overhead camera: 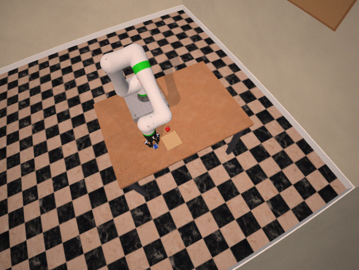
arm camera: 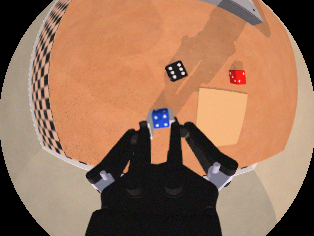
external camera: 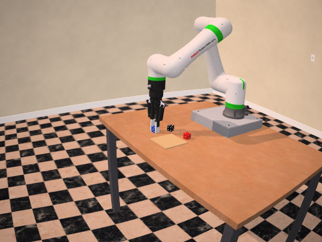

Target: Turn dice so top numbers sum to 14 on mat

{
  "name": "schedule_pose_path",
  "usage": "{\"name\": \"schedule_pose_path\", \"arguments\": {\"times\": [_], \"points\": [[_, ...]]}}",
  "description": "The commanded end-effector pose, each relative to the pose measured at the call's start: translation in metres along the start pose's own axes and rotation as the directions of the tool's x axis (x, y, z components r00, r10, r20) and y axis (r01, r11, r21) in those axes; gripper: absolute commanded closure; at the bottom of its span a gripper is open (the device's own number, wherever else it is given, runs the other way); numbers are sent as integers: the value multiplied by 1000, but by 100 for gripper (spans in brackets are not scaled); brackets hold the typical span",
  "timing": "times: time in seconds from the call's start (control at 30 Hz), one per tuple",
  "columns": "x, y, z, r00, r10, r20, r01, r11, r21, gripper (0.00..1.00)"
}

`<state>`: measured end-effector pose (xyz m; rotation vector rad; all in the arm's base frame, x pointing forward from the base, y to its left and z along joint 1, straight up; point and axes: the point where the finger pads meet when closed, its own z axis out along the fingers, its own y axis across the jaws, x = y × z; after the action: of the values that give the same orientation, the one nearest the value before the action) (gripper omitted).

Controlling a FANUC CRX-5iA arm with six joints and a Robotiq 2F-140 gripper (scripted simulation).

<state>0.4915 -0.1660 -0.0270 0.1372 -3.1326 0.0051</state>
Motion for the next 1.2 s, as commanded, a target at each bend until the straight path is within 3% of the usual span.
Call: {"name": "schedule_pose_path", "arguments": {"times": [0.0, 0.5, 0.7, 0.77, 1.03, 1.17], "points": [[0, 0, 0, 1000, 0, 0, 0, 1000, 0, 84], [0, 0, -4, 1000, 0, 0, 0, 1000, 0, 84], [0, 0, -35, 1000, 0, 0, 0, 1000, 0, 84], [0, 0, -35, 1000, 0, 0, 0, 1000, 0, 84], [0, 0, -90, 1000, 0, 0, 0, 1000, 0, 84], [0, 0, -100, 1000, 0, 0, 0, 1000, 0, 84]]}}
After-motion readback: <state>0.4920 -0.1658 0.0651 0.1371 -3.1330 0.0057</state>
